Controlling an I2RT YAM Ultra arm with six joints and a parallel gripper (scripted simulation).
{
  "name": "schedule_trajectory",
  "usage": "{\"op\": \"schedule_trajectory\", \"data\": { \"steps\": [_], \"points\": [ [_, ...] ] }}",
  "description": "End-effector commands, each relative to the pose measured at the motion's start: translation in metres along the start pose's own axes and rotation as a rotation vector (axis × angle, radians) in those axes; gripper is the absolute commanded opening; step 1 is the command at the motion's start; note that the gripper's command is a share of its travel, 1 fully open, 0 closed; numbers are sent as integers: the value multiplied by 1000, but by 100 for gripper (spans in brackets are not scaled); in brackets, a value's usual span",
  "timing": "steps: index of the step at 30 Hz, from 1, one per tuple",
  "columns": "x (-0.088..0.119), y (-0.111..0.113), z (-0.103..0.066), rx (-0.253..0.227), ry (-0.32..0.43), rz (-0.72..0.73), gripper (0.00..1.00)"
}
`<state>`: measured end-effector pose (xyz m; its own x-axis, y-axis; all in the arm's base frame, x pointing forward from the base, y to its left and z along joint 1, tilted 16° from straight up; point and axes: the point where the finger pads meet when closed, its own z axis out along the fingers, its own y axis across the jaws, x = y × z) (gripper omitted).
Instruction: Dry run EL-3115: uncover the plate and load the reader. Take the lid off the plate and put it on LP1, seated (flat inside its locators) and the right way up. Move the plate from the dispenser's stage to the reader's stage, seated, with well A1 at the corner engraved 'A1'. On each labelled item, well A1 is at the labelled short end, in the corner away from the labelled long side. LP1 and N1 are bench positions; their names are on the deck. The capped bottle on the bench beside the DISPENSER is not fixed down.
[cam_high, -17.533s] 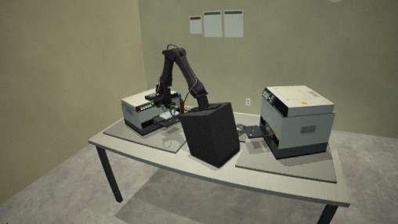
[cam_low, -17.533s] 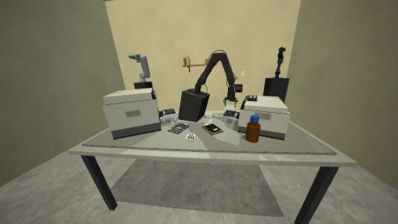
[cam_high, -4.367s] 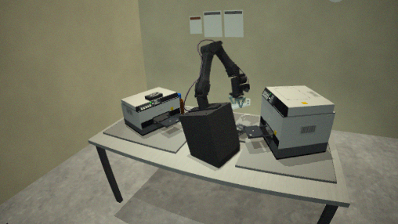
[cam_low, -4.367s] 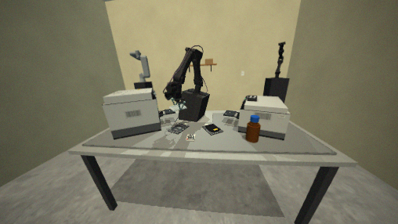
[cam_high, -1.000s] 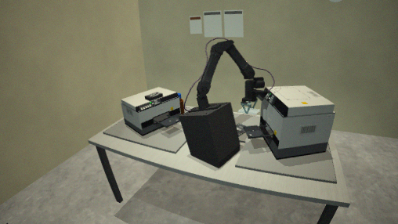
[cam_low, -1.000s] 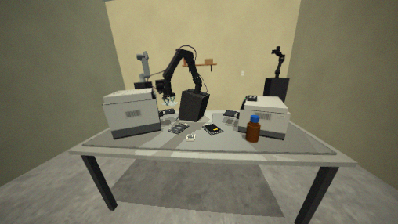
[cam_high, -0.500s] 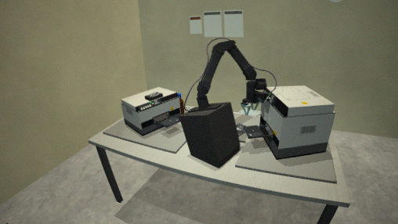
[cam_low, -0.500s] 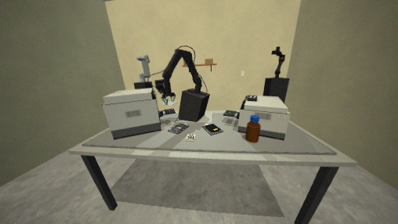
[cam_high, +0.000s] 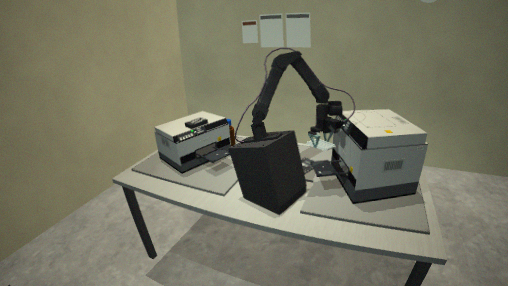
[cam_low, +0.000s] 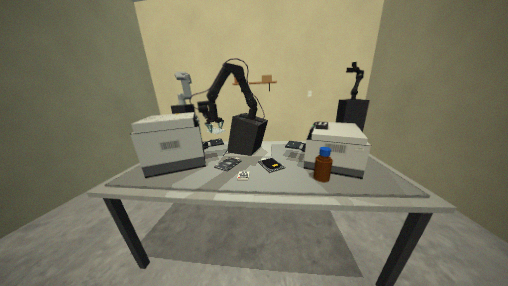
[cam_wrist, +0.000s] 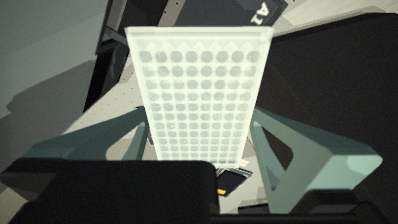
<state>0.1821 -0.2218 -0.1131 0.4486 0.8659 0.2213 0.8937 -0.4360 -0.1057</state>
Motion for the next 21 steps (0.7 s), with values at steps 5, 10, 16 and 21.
{"op": "schedule_trajectory", "data": {
  "steps": [5, 10, 16, 21],
  "points": [
    [-21, 4, -9, -29, -14, 90, 86],
    [-17, 7, -11, -39, 2, 142, 86],
    [-36, -4, -11, -42, -8, 216, 86],
    [-38, -8, -7, -34, 8, 252, 86]
  ]
}}
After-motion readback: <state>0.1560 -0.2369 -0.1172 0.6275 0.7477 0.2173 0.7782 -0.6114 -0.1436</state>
